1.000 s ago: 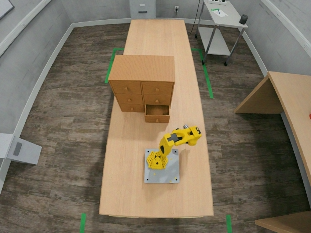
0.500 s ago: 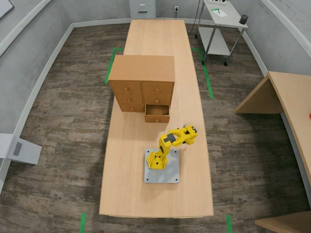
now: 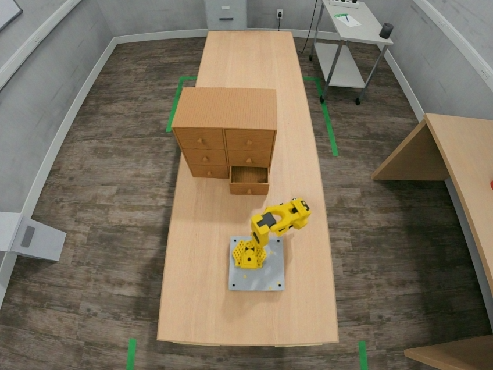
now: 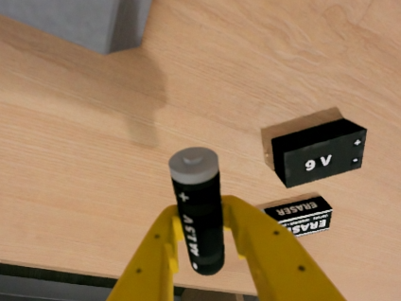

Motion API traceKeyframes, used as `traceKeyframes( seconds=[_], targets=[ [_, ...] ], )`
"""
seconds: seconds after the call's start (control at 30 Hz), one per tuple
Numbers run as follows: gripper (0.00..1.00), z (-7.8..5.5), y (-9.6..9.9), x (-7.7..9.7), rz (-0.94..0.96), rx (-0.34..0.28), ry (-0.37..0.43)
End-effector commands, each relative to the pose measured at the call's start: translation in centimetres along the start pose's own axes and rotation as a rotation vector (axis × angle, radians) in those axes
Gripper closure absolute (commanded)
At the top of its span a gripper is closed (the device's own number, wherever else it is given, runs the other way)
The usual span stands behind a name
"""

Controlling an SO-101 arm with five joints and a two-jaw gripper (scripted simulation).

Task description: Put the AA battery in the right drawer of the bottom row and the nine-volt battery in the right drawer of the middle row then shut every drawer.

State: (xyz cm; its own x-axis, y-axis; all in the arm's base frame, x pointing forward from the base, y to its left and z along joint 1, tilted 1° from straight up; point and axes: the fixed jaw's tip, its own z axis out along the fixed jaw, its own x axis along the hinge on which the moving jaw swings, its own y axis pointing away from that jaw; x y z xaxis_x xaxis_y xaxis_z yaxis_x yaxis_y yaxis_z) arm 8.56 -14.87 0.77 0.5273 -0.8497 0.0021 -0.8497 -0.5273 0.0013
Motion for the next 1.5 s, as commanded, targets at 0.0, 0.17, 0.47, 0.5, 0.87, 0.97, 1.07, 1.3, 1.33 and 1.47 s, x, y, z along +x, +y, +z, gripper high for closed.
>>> traceKeyframes(
  seconds=[0.0,0.17,0.47,0.5,0.87,0.97,1.07,1.3,1.33,1.47],
  targets=[
    [1.00,-0.1,-0.2,-0.1,-0.019,0.001,0.009],
    [1.00,-0.1,-0.2,-0.1,-0.019,0.001,0.009],
    [1.00,-0.1,-0.2,-0.1,-0.019,0.001,0.009],
    [1.00,-0.1,-0.2,-0.1,-0.019,0.001,0.009],
    [1.00,-0.2,-2.7,-1.0,-0.175,0.003,0.010],
    [1.00,-0.2,-3.9,-1.6,-0.254,0.003,0.011],
    [1.00,-0.2,-4.9,-2.3,-0.332,0.004,0.011],
    [1.00,-0.1,-6.5,-3.6,-0.463,0.005,0.012],
    [1.00,-0.1,-6.8,-3.9,-0.489,0.005,0.012],
    [1.00,-0.1,-7.2,-4.4,-0.532,0.006,0.012]
  ],
)
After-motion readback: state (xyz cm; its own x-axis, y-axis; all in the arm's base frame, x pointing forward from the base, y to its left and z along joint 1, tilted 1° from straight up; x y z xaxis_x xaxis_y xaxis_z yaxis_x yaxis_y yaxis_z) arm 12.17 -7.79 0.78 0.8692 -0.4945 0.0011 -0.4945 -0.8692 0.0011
